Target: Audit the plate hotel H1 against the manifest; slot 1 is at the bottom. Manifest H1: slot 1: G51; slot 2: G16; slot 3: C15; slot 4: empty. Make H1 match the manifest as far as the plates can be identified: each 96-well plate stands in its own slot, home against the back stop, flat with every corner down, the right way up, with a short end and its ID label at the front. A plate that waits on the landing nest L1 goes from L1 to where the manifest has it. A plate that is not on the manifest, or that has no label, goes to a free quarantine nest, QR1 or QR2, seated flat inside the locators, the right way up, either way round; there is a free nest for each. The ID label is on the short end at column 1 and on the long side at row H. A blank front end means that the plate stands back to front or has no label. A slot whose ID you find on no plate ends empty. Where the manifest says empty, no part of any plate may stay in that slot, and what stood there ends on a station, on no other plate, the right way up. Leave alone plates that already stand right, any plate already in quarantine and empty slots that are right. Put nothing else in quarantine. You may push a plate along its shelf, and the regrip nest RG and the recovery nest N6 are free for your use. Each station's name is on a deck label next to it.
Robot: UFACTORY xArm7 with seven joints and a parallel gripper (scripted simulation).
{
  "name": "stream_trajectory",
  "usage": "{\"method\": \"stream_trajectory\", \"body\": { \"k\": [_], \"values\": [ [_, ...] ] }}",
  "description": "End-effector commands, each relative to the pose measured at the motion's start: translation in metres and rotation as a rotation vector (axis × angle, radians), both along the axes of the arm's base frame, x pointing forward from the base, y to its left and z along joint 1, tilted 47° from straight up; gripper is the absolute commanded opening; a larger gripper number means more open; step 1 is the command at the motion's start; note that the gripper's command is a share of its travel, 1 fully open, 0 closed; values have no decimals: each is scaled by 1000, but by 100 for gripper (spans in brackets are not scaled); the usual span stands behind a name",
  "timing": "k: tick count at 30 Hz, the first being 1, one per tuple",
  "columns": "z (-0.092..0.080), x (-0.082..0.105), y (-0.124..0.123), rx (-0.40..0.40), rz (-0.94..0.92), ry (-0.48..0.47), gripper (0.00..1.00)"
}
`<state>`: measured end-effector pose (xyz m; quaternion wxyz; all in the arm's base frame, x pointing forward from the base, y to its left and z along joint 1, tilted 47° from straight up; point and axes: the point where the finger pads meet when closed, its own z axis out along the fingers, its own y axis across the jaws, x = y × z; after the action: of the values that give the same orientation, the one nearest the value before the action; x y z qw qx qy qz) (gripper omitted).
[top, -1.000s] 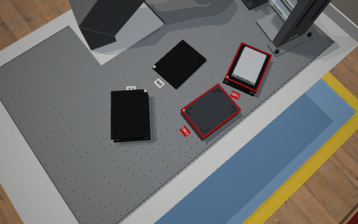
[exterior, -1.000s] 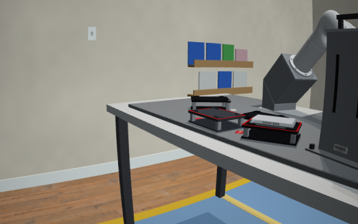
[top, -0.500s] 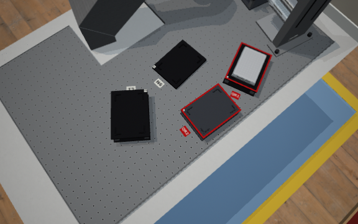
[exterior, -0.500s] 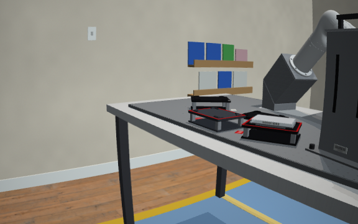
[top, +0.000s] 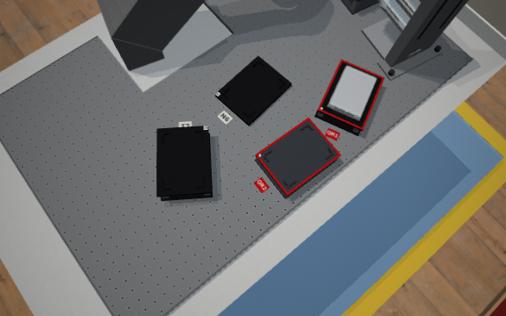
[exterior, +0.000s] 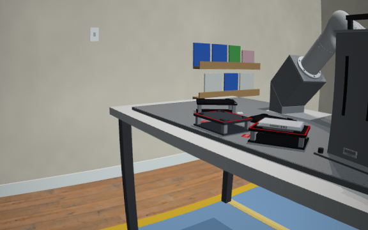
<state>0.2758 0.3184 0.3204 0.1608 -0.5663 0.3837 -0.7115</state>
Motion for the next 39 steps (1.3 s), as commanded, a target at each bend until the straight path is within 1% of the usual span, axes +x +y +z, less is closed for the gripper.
{"method": "stream_trajectory", "body": {
  "k": [1,4,9,13,19,21,36,39],
  "values": [
    [0,-8,2,3,0,0,100],
    [0,-10,3,3,0,0,100],
    [0,-17,6,3,0,0,100],
    [0,-17,6,3,0,0,100],
    [10,-22,-5,3,0,0,100],
    [10,-22,-5,3,0,0,100],
    [36,-35,-33,3,0,0,100],
    [38,-36,-34,3,0,0,100]
  ]
}}
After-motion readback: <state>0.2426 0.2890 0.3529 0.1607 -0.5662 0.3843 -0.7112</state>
